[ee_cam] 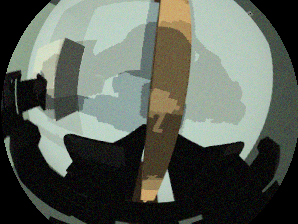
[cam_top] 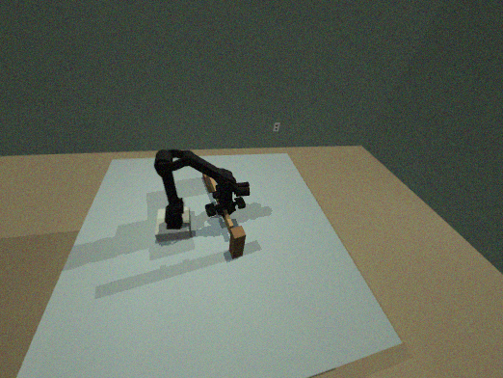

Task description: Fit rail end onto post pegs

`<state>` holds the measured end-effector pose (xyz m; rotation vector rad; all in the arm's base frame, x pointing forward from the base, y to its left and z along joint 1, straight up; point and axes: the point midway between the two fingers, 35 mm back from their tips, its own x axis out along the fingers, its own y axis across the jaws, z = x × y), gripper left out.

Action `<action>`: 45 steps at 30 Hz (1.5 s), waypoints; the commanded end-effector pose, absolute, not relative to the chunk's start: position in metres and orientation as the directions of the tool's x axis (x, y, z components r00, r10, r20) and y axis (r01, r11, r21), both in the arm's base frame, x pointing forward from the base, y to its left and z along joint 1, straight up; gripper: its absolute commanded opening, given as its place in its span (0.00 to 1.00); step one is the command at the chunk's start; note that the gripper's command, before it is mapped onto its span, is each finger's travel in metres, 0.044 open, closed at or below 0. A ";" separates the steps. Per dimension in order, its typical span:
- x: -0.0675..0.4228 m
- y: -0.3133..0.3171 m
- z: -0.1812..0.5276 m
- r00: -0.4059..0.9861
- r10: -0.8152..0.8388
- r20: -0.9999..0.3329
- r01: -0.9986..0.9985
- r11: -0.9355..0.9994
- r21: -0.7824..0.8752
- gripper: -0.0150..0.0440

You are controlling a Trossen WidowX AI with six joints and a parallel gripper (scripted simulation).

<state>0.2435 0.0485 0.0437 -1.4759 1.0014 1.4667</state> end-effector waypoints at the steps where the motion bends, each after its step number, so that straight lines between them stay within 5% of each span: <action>1: 0.244 0.049 0.046 0.016 0.009 -1.000 -0.934 -0.357 -0.018 0.25; 45: 0.244 0.045 0.044 0.016 0.008 -1.000 -0.934 -0.357 -0.018 0.25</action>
